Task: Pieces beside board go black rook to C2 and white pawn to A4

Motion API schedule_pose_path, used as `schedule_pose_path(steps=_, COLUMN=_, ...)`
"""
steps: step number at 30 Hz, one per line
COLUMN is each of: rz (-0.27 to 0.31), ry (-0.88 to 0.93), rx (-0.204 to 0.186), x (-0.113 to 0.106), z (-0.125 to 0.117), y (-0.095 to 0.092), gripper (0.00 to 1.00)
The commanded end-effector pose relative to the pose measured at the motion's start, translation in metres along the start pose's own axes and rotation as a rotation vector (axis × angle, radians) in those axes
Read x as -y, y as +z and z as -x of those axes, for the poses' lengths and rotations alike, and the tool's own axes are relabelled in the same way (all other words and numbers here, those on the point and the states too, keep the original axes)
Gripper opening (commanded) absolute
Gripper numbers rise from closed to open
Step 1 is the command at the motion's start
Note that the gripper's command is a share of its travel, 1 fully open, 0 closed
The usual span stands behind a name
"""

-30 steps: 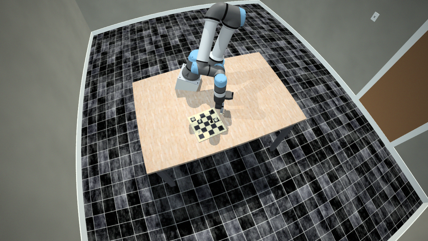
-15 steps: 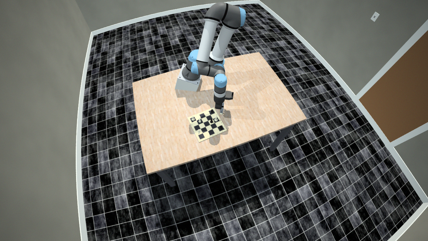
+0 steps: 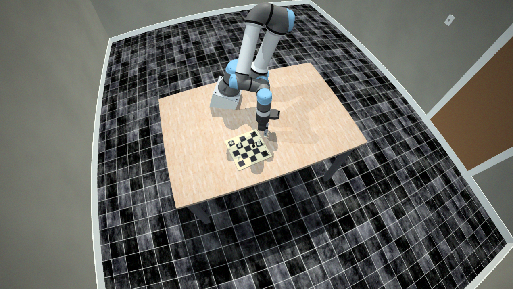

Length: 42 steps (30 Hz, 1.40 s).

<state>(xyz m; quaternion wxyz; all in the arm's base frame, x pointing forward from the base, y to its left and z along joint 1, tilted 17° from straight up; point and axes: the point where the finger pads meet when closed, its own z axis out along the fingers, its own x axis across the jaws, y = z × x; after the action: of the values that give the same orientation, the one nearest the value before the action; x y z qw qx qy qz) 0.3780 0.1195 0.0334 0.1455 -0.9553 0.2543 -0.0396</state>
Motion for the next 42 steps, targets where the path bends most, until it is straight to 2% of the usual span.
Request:
schedule_pose_path(steps=1, rz=0.000, ry=0.000, rx=-0.001, x=0.000, z=0.000, y=0.000, gripper=0.68)
schedule_pose_path(steps=13, rz=0.000, ry=0.000, rx=-0.001, x=0.000, z=0.000, y=0.002, gripper=0.68)
schedule_pose_path(steps=32, rz=0.000, ry=0.000, rx=-0.001, x=0.000, z=0.000, y=0.030, gripper=0.68)
schedule_pose_path(steps=42, rz=0.000, ry=0.000, rx=-0.001, x=0.000, z=0.000, y=0.033, gripper=0.68)
